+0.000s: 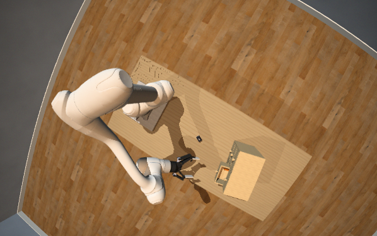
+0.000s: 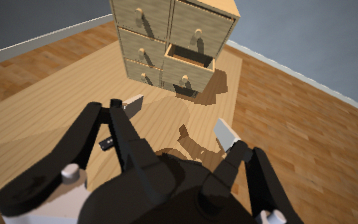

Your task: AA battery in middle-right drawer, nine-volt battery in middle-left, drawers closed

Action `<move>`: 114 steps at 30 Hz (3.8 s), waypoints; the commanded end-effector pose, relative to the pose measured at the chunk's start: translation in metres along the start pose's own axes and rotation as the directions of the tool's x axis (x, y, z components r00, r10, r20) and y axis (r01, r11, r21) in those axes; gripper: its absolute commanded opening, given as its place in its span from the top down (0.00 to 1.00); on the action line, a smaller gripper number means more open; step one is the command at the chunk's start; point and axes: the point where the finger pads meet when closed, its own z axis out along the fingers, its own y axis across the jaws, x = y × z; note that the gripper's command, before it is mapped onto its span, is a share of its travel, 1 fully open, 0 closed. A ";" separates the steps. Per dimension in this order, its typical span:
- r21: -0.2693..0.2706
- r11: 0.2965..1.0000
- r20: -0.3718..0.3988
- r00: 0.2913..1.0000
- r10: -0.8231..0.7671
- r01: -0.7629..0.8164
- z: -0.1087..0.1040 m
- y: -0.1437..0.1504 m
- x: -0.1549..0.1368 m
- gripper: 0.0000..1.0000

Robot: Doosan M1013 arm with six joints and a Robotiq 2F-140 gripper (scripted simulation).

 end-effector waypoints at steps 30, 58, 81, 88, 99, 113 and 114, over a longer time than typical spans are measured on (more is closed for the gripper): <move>0.003 1.000 -0.305 0.952 -0.006 0.007 0.032 -0.002 -0.008 1.00; 0.003 1.000 -0.305 0.952 -0.006 0.007 0.040 -0.002 -0.005 1.00; 0.003 1.000 -0.305 0.952 -0.006 0.007 0.092 -0.003 0.015 1.00; 0.003 1.000 -0.305 0.952 -0.006 0.007 0.096 -0.003 0.016 1.00; 0.003 1.000 -0.305 0.952 -0.006 0.007 0.096 -0.003 0.016 1.00; 0.003 1.000 -0.305 0.952 -0.006 0.007 0.096 -0.002 0.016 1.00; 0.003 1.000 -0.305 0.952 -0.006 0.007 0.096 -0.002 0.016 1.00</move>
